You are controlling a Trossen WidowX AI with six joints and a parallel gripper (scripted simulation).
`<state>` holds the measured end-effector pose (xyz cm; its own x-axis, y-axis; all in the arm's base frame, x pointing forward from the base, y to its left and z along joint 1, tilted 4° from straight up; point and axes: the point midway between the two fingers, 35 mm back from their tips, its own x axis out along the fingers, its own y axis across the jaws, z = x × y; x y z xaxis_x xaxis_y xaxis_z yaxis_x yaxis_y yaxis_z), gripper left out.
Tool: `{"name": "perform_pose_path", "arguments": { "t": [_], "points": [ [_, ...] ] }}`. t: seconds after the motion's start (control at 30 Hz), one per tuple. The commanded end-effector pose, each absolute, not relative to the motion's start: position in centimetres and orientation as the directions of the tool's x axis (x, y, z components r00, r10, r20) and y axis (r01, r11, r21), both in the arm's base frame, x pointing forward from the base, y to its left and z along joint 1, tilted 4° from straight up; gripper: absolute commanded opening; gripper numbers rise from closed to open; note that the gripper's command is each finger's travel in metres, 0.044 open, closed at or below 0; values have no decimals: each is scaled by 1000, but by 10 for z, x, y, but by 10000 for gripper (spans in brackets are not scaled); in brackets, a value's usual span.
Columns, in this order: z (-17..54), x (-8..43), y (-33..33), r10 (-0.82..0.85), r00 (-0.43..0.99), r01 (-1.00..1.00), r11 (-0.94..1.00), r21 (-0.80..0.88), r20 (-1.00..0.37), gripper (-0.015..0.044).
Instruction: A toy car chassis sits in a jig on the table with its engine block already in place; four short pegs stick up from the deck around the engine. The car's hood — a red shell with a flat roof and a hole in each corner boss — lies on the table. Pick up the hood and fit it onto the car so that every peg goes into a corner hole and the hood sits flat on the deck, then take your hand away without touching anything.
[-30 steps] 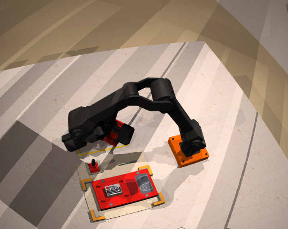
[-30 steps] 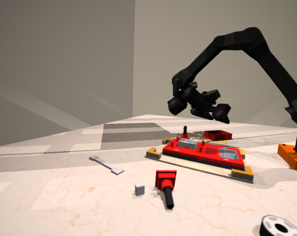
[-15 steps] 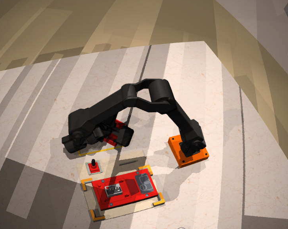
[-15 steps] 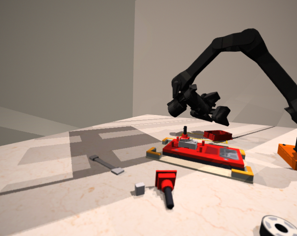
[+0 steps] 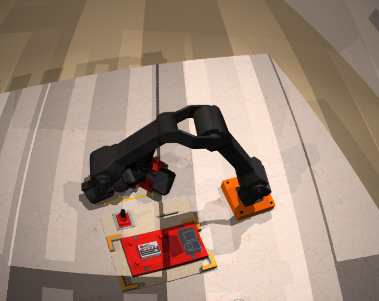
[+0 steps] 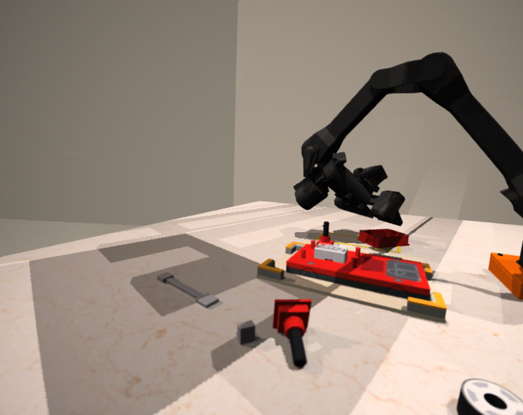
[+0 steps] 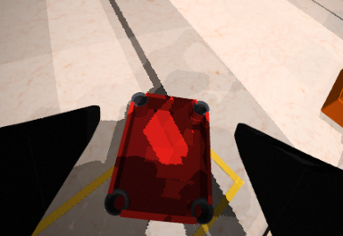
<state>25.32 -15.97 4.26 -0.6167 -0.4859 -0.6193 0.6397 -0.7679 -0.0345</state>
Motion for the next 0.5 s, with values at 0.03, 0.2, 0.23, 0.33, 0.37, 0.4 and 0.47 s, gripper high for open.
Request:
{"name": "perform_pose_path", "arguments": {
  "t": [0.03,0.2,0.23,0.33,0.37,0.4,0.47],
  "points": [
    [38,252,-159,-482,-621,634,-772,-36,-618,440],
    [35,253,-158,-482,-621,634,-773,-35,-618,440],
    [34,253,-158,-481,-621,633,-773,-34,-618,440],
    [32,253,-158,-481,-621,633,-773,-34,-619,440],
    [32,253,-158,-481,-621,633,-774,-33,-619,440],
    [31,253,-158,-481,-621,633,-774,-33,-619,440],
    [30,253,-158,-481,-621,632,-774,-33,-619,440]
  ]
}}
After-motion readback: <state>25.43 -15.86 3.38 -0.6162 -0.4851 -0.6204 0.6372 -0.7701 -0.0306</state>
